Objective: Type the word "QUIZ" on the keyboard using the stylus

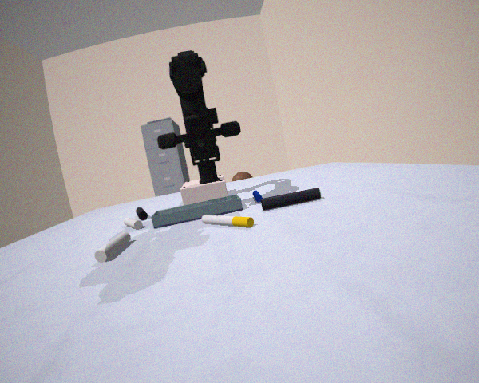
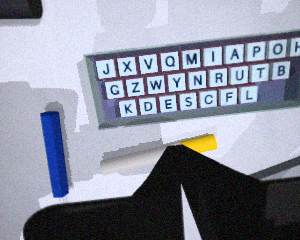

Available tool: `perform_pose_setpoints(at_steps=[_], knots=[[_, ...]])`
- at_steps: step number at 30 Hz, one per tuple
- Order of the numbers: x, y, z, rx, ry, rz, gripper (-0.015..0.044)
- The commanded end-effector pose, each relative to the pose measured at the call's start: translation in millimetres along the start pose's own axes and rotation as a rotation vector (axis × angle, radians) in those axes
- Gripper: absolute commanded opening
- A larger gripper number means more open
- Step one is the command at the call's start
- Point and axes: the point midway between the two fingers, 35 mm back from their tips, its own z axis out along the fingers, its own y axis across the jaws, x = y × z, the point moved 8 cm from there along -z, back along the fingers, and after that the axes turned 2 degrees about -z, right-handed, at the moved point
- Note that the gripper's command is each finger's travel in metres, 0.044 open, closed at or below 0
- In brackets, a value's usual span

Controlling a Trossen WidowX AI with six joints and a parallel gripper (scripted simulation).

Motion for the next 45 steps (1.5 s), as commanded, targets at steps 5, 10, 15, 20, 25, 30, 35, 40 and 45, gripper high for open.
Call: perform_pose_setpoints(at_steps=[5,10,15,20,25,30,35,40,45], knots=[[-0.1,0.0,-0.5,0.0,-0.001,0.0,0.0],[-1.0,-0.1,-2.3,0.0,-0.003,0.0,0.0105],[-0.9,-0.1,-2.3,0.0,-0.003,0.0,0.0],[-0.9,-0.1,-2.3,0.0,-0.003,0.0,0.0],[-0.9,0.0,-2.3,0.0,-0.003,0.0,0.0053],[-5.6,13.3,3.1,-0.045,0.05,-0.392,0.015],[-10.6,33.1,11.1,-0.139,0.105,-0.951,0.015],[-13.5,53.4,19.3,-0.265,0.126,-1.503,0.015],[-13.6,74.3,27.9,-0.426,0.103,-2.042,0.015]])
